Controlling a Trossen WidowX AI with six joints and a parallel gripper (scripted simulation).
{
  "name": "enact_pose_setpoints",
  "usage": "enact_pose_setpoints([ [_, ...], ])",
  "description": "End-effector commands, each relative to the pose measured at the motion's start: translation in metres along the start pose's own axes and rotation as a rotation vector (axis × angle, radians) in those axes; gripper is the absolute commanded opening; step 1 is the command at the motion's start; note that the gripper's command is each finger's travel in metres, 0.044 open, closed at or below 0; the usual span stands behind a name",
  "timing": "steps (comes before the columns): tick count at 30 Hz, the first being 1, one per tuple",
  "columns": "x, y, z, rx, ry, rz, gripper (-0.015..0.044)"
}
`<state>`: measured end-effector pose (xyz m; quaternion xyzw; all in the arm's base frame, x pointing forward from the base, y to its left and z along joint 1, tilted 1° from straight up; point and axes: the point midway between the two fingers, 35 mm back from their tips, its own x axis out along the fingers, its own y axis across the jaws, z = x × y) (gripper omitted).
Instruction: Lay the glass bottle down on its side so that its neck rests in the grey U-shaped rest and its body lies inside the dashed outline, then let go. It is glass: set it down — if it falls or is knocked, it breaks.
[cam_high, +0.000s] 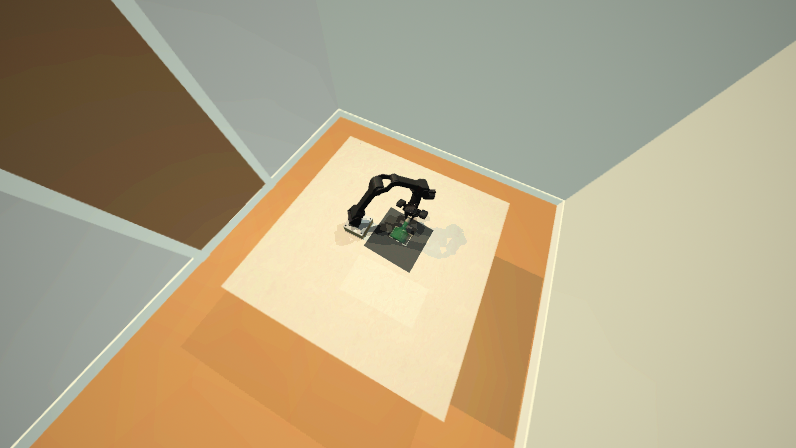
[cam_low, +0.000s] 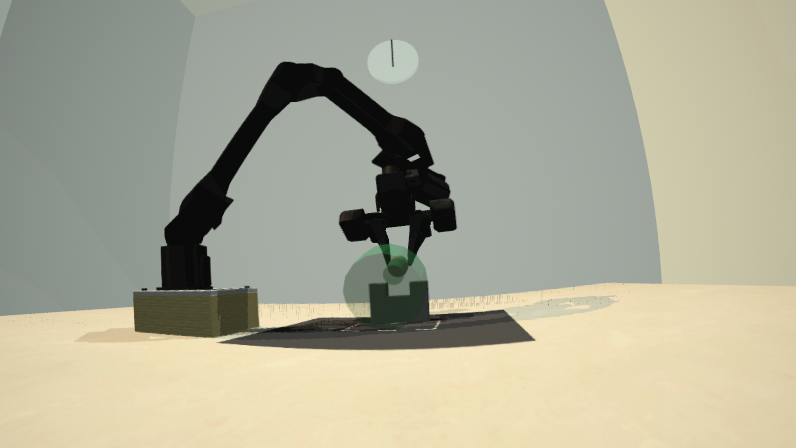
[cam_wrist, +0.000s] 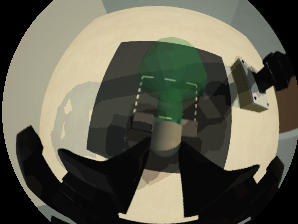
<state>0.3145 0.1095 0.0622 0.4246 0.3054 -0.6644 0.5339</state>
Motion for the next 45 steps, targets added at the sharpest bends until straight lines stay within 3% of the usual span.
enact_pose_setpoints([
  [1, 0.004, 0.001, -0.004, 0.004, 0.001, -0.002, 0.0116],
  [45, 0.015, 0.0, -0.02, -0.023, 0.003, 0.01, 0.0116],
])
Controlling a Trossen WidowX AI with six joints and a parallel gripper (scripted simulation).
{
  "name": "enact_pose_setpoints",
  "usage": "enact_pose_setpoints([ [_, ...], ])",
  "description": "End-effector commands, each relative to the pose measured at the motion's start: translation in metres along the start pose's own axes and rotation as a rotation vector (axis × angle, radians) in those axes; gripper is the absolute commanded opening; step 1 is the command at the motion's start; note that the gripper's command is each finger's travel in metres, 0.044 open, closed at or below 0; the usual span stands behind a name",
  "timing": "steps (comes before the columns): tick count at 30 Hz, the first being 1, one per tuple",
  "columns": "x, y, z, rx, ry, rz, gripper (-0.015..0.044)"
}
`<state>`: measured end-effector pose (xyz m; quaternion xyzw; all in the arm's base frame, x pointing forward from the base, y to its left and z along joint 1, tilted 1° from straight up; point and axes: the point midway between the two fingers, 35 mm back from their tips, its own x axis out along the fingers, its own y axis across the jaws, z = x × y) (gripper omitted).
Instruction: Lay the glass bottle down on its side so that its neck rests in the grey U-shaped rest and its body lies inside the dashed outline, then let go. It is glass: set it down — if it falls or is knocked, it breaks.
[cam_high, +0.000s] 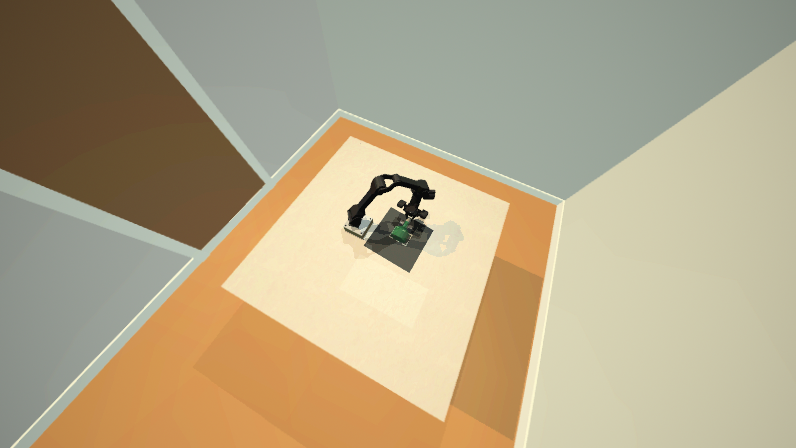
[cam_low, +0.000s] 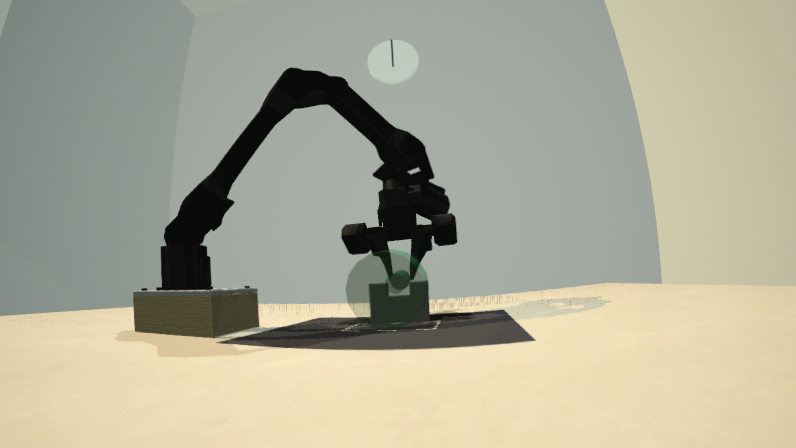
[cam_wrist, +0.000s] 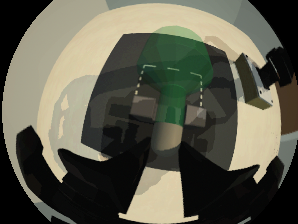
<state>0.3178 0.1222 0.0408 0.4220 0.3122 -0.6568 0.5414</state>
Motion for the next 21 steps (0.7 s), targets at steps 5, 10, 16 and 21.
enact_pose_setpoints([
  [5, 0.0031, 0.0009, 0.0012, 0.0, 0.0, 0.0, 0.0116],
  [10, 0.0038, 0.0008, 0.0009, 0.001, 0.002, 0.001, 0.0116],
  [16, 0.0047, 0.0006, 0.0006, 0.002, 0.006, 0.003, 0.0116],
  [21, 0.0054, 0.0005, 0.0004, 0.002, 0.009, 0.004, 0.0116],
])
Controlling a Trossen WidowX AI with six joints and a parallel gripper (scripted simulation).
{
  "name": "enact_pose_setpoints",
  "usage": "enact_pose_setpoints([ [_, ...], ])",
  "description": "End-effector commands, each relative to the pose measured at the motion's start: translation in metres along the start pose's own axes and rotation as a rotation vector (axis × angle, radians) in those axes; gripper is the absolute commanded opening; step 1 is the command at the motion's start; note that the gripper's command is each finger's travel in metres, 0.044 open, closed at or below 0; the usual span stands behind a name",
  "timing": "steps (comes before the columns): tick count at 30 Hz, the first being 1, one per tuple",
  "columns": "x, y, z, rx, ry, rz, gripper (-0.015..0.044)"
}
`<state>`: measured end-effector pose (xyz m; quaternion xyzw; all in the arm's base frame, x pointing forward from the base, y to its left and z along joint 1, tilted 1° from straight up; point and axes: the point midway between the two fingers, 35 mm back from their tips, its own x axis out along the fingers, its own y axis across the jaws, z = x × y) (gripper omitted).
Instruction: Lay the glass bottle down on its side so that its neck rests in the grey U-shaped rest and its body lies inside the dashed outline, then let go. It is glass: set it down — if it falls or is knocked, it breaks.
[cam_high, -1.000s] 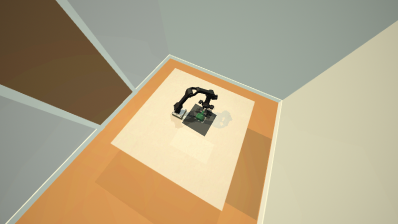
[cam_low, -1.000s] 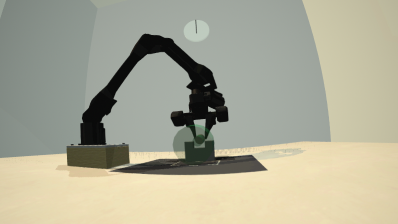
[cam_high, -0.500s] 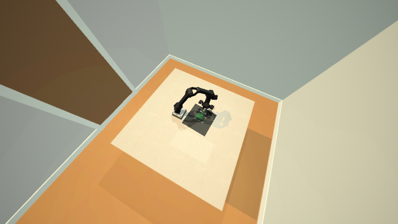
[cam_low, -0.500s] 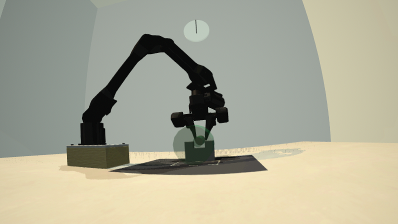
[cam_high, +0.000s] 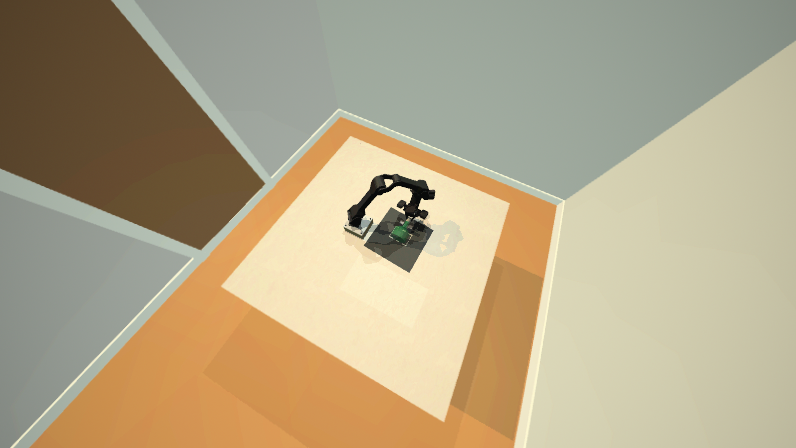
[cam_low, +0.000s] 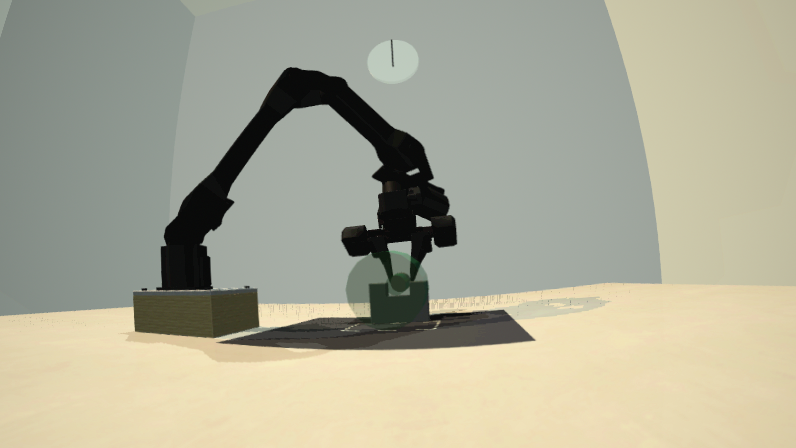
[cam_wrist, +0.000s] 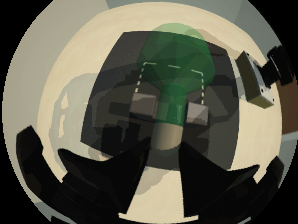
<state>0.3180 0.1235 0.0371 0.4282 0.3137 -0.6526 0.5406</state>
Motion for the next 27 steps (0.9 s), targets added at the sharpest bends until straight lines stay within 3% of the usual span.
enact_pose_setpoints([
  [1, 0.0028, 0.0008, 0.0031, 0.0, -0.004, -0.001, 0.0116],
  [27, 0.0025, -0.0007, -0.002, 0.0, 0.02, 0.009, 0.0116],
])
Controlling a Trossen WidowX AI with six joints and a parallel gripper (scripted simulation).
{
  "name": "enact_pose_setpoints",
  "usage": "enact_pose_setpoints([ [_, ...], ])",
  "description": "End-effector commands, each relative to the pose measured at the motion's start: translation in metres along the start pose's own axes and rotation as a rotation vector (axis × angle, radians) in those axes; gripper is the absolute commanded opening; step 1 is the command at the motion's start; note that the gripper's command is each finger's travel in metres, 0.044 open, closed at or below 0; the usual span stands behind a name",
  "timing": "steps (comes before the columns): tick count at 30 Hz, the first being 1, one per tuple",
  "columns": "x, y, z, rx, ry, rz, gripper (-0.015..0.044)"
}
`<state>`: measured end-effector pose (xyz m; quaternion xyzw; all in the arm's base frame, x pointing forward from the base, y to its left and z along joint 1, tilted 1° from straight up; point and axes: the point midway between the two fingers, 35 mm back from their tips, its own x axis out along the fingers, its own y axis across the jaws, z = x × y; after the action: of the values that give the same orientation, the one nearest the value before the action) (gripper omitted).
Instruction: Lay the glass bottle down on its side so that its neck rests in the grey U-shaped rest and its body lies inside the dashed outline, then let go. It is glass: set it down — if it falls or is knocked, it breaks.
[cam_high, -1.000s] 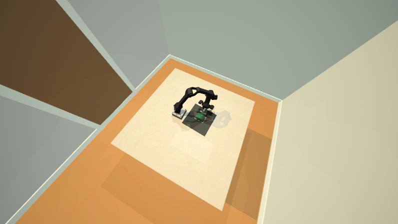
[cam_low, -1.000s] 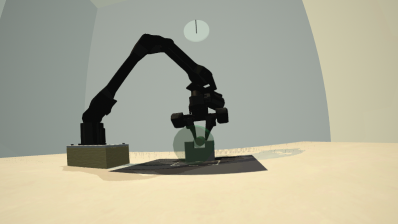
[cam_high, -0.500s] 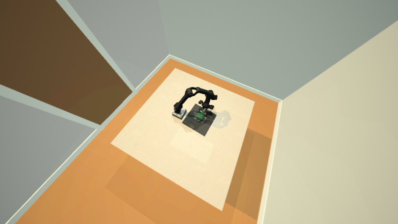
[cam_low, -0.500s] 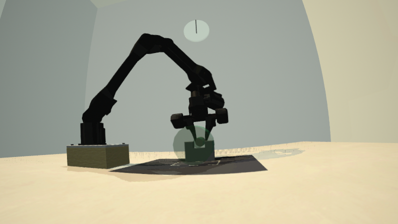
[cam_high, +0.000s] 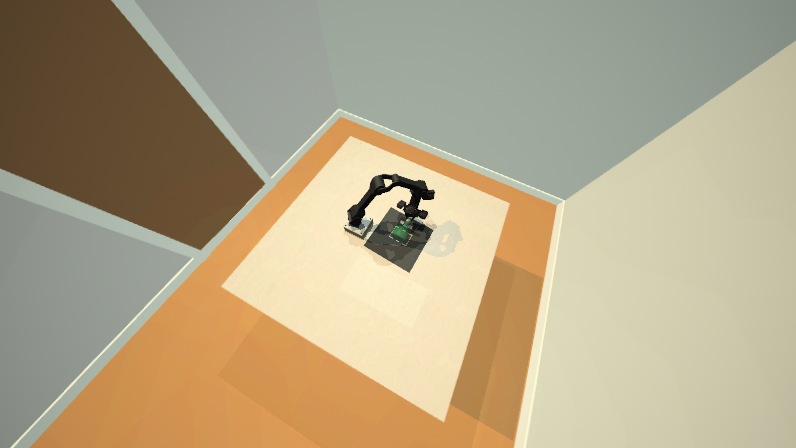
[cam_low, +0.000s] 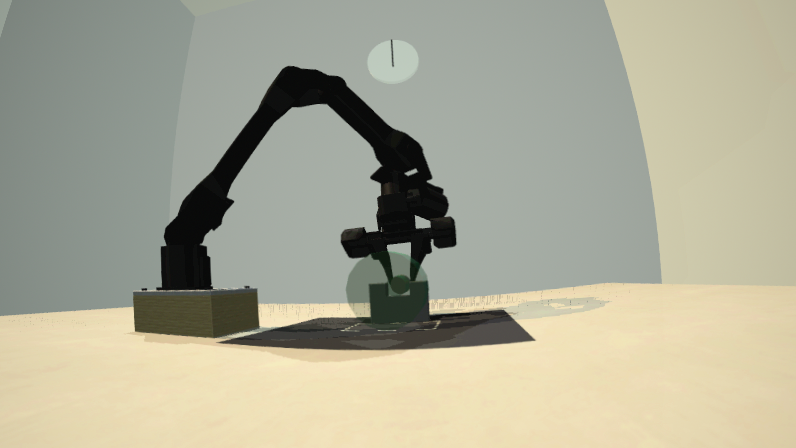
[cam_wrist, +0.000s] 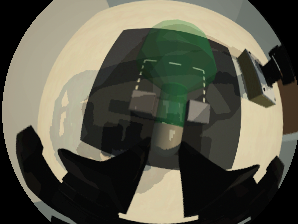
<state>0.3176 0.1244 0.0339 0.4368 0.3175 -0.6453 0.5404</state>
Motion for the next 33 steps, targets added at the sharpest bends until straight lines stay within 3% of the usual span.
enact_pose_setpoints([
  [1, 0.0, 0.0, 0.0, 0.0, -0.001, -0.001, 0.0116],
  [7, 0.0, 0.0, 0.0, 0.0, -0.001, -0.001, 0.0116],
  [19, 0.0, 0.0, 0.0, 0.0, -0.001, -0.001, 0.0431],
  [23, -0.01, 0.002, 0.009, 0.014, 0.097, -0.032, 0.044],
  [29, -0.049, 0.006, 0.039, 0.037, 0.425, -0.062, 0.044],
  [33, -0.055, 0.005, 0.044, 0.037, 0.437, -0.061, 0.044],
])
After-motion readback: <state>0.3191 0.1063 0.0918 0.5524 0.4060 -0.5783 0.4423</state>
